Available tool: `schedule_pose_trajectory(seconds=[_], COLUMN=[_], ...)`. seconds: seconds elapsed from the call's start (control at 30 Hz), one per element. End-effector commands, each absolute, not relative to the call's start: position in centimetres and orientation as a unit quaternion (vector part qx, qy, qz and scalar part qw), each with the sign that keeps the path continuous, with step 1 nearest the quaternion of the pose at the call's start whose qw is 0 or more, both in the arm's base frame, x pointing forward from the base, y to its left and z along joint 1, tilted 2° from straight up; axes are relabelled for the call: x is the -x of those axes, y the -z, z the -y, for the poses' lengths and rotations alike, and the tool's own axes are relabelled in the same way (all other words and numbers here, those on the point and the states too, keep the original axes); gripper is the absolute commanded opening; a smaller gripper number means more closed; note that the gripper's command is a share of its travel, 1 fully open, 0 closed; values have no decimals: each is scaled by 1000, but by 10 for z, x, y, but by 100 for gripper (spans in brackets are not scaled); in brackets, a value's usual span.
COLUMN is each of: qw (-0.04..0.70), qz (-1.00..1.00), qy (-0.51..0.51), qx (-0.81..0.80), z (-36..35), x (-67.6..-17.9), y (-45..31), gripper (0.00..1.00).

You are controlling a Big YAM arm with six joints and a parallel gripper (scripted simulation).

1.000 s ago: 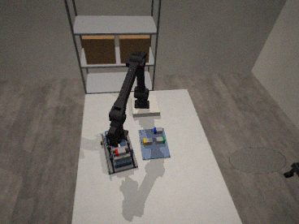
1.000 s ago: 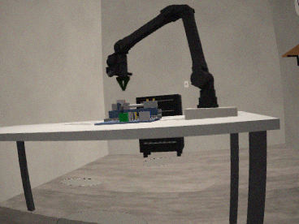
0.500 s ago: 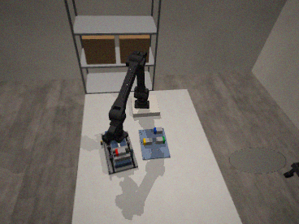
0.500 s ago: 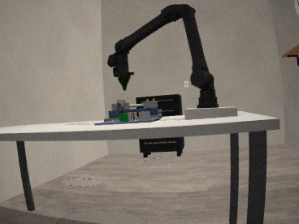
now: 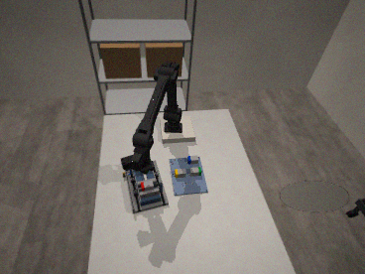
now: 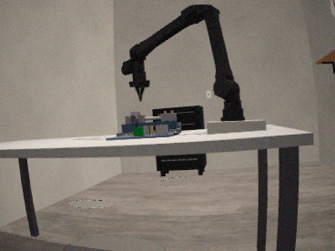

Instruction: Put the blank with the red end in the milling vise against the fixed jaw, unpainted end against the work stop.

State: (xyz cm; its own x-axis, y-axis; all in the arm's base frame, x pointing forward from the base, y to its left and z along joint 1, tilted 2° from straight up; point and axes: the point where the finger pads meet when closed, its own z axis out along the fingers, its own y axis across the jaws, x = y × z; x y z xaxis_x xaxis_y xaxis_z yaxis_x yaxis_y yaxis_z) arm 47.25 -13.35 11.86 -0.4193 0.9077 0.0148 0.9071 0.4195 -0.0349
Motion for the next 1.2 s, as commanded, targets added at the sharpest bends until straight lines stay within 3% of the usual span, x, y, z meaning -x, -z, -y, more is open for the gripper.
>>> schedule_pose_trajectory(seconds=[0.0,1.17], qw=[-12,-8], qz=[808,802], qy=[-5,-6], qx=[589,598], z=[138,138], x=[-483,-480], y=[-135,-132], gripper=[0,0])
